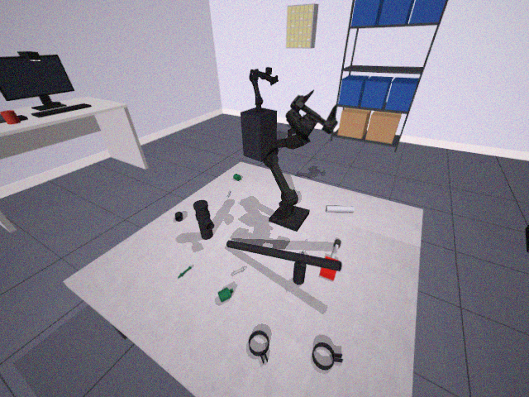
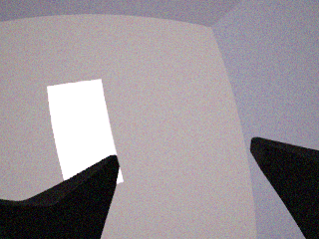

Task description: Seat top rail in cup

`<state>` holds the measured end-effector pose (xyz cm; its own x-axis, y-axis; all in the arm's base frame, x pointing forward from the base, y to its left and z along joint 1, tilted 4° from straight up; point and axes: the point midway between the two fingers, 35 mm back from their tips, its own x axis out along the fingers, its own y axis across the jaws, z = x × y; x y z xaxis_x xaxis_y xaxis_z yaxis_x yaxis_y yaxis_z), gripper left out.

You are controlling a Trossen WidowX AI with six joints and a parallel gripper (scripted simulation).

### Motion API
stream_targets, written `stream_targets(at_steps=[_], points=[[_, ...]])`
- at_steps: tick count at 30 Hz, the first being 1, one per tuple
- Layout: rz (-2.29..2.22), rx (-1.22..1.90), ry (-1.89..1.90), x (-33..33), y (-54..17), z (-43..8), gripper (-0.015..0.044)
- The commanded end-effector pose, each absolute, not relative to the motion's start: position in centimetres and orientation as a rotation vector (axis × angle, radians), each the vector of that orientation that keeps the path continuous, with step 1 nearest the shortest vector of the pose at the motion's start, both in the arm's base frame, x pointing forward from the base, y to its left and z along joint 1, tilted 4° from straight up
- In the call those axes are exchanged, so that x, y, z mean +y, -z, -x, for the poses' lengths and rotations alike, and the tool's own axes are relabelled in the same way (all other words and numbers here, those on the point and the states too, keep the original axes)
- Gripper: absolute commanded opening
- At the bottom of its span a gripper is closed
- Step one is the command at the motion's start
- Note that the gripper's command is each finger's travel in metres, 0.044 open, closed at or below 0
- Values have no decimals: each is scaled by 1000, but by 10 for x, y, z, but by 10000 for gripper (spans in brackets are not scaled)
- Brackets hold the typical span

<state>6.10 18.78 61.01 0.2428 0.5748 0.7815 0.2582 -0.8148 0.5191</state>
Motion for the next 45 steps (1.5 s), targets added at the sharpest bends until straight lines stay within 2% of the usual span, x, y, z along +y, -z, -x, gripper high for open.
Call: stream_targets(at_steps=[1, 6, 11, 21, 26, 32, 40, 45], points=[[-1982, 572, -1352, 223, -584, -103, 440], [-1626, 414, -1036, 247, -537, -167, 440], [-1258, 355, -739, 243, -482, -233, 440], [-555, 504, -249, 165, -364, -329, 440], [-250, 695, -84, 103, -310, -345, 440], [38, 992, 14, 29, -257, -335, 440], [99, 1028, 4, 18, -252, -334, 440], [378, 1029, -110, -12, -251, -350, 440]])
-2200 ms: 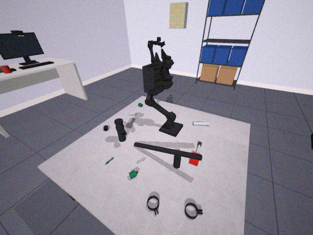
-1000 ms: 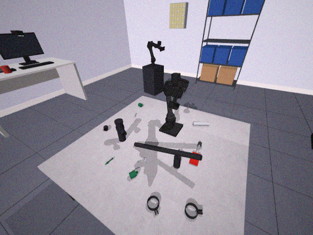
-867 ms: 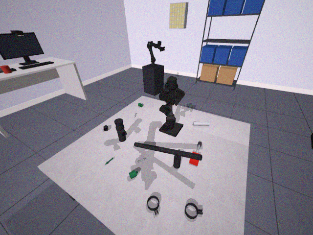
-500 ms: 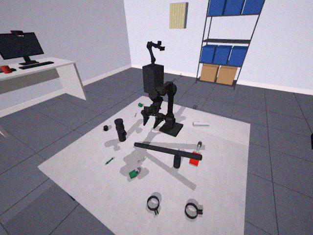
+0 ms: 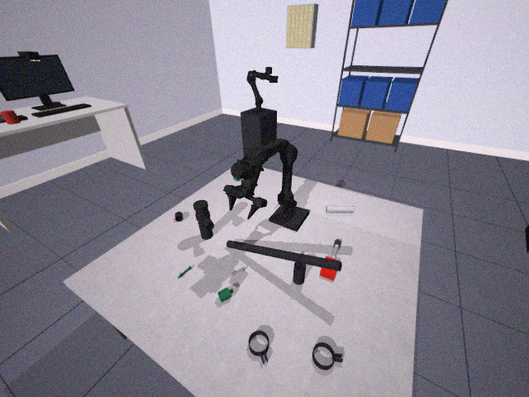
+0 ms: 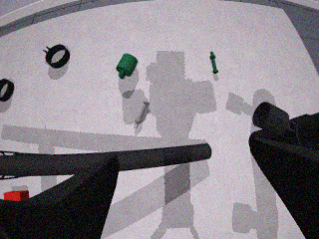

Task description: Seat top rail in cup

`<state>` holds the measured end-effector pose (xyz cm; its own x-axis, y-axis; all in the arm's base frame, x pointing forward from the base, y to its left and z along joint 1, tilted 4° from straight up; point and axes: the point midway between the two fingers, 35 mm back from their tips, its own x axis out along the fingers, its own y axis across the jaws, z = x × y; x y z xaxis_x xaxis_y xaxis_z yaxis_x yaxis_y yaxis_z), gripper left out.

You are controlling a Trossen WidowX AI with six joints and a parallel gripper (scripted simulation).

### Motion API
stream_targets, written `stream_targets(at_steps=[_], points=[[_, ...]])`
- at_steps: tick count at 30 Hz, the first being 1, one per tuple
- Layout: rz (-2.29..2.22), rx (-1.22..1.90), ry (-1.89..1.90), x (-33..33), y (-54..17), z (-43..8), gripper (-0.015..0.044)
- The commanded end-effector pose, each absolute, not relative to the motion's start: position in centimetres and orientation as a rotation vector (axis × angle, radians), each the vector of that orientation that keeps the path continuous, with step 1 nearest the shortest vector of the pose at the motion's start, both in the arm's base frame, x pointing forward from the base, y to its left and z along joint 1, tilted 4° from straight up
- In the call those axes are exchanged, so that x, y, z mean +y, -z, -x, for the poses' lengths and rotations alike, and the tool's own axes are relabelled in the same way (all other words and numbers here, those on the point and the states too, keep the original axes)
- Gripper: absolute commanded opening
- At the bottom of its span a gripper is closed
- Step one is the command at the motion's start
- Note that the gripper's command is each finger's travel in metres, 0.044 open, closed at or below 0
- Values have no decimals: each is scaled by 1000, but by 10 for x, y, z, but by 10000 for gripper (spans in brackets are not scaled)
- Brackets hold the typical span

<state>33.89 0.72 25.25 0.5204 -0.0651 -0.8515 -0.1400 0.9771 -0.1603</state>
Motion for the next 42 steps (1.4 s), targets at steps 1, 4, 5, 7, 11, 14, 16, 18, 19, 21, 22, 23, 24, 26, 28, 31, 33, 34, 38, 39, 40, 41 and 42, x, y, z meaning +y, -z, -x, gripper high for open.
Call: stream_targets(at_steps=[1, 4, 5, 7, 11, 14, 16, 18, 19, 21, 22, 23, 24, 26, 28, 31, 33, 34, 38, 39, 40, 41, 42], points=[[452, 1028, -140, -21, -250, -353, 440], [680, 1027, -236, -47, -248, -363, 440], [756, 1026, -269, -56, -247, -366, 440], [907, 1024, -335, -74, -246, -371, 440], [1206, 1016, -476, -113, -242, -378, 440], [1308, 1012, -527, -128, -240, -379, 440], [1316, 1012, -531, -129, -240, -379, 440], [1316, 1012, -531, -129, -240, -379, 440], [1316, 1012, -531, -129, -240, -379, 440], [1316, 1012, -531, -129, -240, -379, 440], [1316, 1012, -531, -129, -240, -379, 440], [1316, 1012, -531, -129, -240, -379, 440], [1316, 1012, -531, -129, -240, -379, 440], [1316, 1012, -531, -129, -240, -379, 440], [1316, 1012, -531, -129, -240, -379, 440], [1316, 1012, -531, -129, -231, -380, 440], [1316, 1012, -531, -131, -218, -381, 440], [1316, 1012, -531, -131, -211, -381, 440], [1316, 1011, -531, -132, -191, -380, 440], [1316, 1011, -531, -132, -191, -380, 440], [1316, 1011, -531, -132, -191, -380, 440], [1316, 1011, -531, -132, -191, -381, 440], [1316, 1011, -531, -132, -190, -381, 440]])
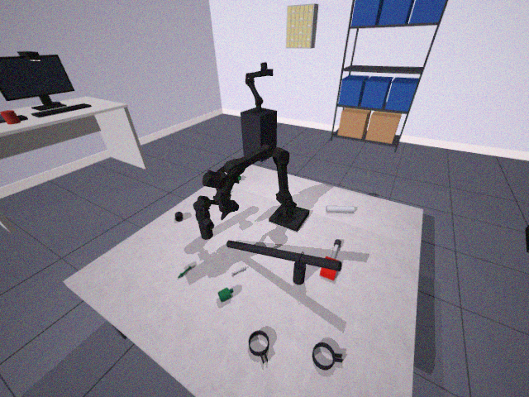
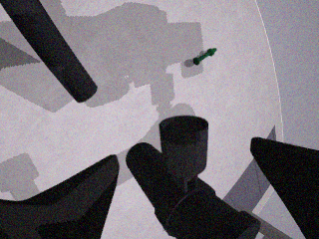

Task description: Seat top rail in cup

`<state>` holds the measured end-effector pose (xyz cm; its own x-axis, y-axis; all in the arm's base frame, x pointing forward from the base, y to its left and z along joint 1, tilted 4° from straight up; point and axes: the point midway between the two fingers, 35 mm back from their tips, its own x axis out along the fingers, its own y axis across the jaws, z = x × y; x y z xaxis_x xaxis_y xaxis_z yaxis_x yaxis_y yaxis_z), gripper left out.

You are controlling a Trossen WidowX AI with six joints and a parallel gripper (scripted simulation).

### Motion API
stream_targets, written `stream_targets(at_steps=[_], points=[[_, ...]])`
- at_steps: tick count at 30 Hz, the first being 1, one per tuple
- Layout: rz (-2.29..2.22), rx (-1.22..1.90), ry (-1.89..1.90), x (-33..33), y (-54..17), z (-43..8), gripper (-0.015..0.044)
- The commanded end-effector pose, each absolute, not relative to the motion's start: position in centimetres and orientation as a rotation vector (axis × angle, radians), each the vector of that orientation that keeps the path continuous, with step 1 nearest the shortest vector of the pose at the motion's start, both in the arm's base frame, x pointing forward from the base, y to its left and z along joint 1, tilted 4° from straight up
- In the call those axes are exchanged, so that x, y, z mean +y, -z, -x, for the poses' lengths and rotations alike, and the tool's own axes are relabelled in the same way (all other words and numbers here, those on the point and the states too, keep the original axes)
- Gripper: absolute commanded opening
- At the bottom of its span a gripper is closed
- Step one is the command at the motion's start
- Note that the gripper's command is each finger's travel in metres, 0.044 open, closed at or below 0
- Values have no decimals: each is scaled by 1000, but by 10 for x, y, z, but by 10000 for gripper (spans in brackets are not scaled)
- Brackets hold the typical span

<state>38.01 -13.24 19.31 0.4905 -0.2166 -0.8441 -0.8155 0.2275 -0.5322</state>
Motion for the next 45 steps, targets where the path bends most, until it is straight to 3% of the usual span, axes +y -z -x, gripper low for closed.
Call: stream_targets(at_steps=[1, 45], points=[[1316, 1011, -531, -133, -190, -381, 440], [1318, 1010, -529, -147, -133, -415, 440]])
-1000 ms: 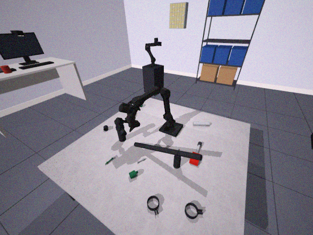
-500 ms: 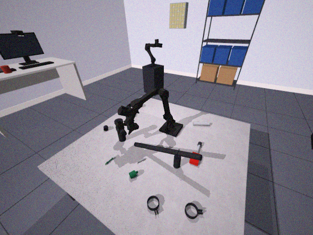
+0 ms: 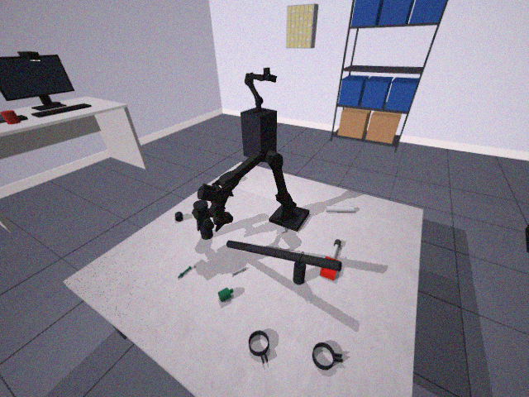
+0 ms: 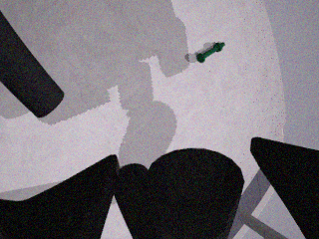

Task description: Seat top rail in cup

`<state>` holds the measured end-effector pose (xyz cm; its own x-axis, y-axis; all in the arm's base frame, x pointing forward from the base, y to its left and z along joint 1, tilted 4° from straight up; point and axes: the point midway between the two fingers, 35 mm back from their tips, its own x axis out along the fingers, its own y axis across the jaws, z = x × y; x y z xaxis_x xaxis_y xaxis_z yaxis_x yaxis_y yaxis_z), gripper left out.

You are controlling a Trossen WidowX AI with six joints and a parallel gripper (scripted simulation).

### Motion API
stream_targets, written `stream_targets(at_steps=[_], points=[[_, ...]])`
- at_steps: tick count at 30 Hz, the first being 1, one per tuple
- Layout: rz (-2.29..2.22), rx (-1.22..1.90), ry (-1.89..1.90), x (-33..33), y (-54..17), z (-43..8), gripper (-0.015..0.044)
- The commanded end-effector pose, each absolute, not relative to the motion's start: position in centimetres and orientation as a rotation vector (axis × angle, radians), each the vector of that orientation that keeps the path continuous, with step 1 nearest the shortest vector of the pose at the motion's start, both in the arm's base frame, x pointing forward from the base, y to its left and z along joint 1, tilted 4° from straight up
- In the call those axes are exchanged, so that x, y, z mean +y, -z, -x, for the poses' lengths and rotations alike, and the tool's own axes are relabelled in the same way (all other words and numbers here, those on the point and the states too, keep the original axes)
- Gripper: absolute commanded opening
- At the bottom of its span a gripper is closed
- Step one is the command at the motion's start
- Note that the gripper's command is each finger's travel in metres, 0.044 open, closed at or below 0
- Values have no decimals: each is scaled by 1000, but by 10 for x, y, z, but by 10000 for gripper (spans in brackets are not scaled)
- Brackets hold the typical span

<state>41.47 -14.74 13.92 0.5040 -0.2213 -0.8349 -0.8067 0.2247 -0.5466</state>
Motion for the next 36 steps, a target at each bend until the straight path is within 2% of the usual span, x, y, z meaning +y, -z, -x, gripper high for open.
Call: stream_targets(at_steps=[1, 2, 15, 18, 21, 36], points=[[1318, 1010, -529, -147, -133, -415, 440], [1318, 1010, -529, -147, -133, -415, 440], [1318, 1010, -529, -147, -133, -415, 99], [1318, 1010, -529, -147, -133, -415, 79], [1330, 999, -545, -147, -133, -413, 0], [1398, 933, -642, -144, -132, -402, 0]])
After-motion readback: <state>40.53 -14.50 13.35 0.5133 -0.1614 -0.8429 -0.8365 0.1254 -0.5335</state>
